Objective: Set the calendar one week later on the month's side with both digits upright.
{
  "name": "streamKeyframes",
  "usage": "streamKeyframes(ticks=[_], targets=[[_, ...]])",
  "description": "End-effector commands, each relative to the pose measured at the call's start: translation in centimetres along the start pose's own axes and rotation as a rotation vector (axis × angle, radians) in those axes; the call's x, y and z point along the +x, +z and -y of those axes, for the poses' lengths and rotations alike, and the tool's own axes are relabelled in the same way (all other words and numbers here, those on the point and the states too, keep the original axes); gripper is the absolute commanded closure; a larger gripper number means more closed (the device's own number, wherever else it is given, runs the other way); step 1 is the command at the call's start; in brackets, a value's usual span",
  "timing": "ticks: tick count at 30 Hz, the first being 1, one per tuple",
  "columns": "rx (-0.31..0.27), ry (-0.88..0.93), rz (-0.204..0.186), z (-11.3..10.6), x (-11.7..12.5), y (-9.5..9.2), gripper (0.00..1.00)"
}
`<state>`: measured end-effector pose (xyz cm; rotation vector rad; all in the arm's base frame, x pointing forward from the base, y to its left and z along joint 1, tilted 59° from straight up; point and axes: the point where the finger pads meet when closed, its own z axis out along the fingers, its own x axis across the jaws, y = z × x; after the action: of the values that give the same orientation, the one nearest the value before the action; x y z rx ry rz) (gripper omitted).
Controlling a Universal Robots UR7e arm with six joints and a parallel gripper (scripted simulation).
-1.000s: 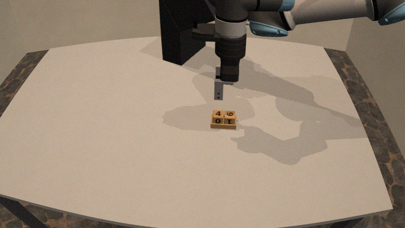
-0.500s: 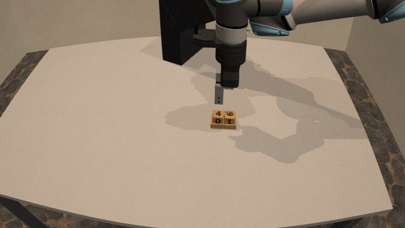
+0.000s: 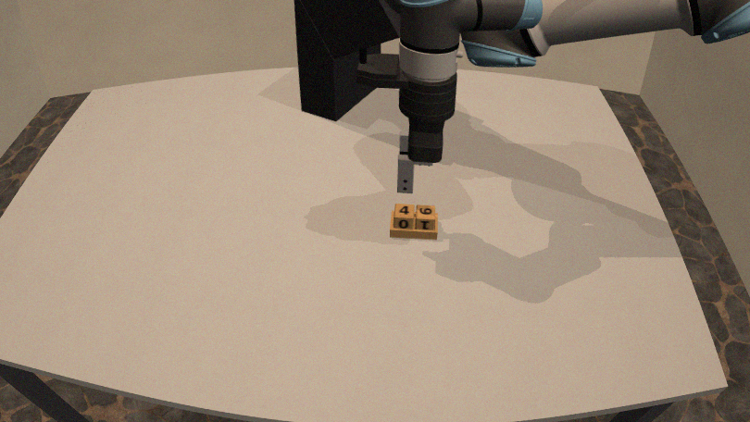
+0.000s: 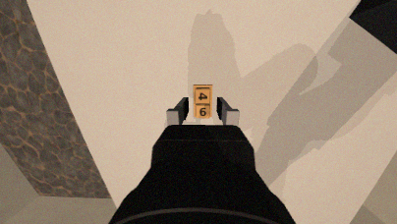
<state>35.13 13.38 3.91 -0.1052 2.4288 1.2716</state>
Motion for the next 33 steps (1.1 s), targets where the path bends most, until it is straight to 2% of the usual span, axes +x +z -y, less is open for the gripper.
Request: streamKeyframes(ticks=[1, 17, 33], targets=[[-0.003, 0.003, -0.001, 0.0, 0.1, 0.1, 0.13], [-0.005, 0.005, -0.002, -0.1, 0.2, 0.4, 0.13], [-0.005, 0.005, -0.003, -0.1, 0.2, 2.1, 0.13]])
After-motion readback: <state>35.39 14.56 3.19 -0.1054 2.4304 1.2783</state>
